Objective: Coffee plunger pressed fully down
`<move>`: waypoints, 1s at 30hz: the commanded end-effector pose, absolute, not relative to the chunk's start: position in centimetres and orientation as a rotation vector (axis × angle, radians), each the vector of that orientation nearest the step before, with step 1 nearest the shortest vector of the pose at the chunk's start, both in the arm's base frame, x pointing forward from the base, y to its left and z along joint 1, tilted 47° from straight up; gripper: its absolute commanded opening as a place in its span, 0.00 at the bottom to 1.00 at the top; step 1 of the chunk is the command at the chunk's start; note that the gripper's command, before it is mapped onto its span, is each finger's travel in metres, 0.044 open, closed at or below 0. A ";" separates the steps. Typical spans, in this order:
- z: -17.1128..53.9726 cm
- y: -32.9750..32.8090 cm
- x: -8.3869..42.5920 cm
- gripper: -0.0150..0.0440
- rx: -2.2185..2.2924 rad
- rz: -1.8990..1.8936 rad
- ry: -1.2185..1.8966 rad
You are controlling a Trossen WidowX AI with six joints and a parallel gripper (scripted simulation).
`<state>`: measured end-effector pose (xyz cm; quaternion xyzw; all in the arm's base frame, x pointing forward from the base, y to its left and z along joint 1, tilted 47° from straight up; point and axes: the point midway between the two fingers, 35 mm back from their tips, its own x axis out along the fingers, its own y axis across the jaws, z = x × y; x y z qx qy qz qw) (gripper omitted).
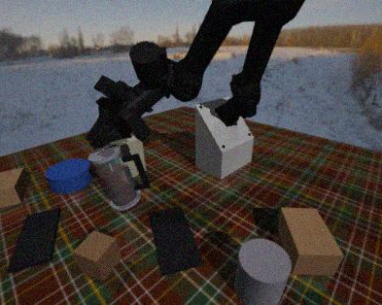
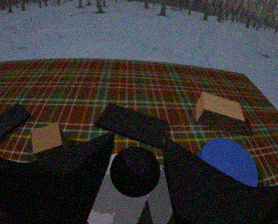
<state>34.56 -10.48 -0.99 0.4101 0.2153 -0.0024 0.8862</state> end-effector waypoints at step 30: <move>5.3 -14.5 29.2 1.00 0.859 -0.004 0.462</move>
